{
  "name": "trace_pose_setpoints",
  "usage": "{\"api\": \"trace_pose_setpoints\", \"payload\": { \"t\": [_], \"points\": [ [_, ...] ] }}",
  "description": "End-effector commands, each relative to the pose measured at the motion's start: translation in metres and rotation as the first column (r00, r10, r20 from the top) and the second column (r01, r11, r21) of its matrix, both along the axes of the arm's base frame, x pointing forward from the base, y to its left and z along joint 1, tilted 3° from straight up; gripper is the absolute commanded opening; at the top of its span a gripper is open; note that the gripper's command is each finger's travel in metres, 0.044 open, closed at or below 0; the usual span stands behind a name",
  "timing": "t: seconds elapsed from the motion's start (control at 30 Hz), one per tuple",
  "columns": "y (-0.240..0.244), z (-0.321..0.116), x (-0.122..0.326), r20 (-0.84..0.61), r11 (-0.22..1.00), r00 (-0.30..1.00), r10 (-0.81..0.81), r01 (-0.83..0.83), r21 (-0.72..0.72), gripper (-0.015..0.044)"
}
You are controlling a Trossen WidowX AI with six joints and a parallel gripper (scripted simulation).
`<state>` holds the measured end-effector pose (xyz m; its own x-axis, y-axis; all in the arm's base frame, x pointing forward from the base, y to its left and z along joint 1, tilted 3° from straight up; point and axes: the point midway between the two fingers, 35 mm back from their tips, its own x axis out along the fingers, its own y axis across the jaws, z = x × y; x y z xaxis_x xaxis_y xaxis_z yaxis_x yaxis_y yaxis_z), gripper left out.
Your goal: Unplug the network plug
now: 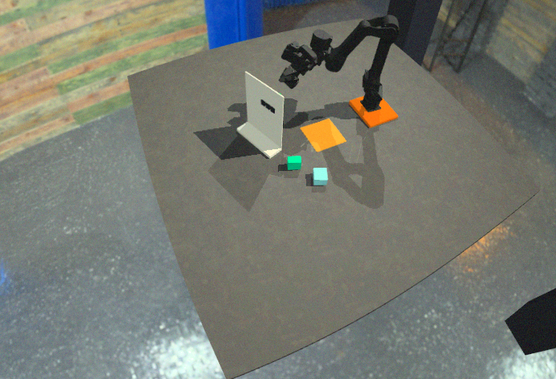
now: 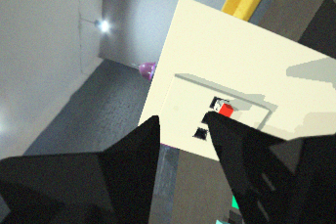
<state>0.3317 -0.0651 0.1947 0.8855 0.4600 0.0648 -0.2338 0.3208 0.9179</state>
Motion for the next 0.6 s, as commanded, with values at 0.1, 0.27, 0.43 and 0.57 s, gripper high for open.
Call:
{"api": "trace_pose_setpoints", "payload": {
  "t": [0.1,0.27,0.43,0.57],
  "points": [
    [-0.007,-0.03,-0.024,-0.118,0.98,0.988,0.102,-0.08,0.181,0.0156],
    [-0.01,-0.048,-0.043,-0.195,0.947,0.964,0.179,-0.115,0.301,0.0156],
    [-0.011,-0.053,-0.049,-0.217,0.935,0.955,0.202,-0.122,0.334,0.0156],
    [-0.011,-0.053,-0.048,-0.217,0.934,0.955,0.202,-0.122,0.335,0.0156]
  ]
}}
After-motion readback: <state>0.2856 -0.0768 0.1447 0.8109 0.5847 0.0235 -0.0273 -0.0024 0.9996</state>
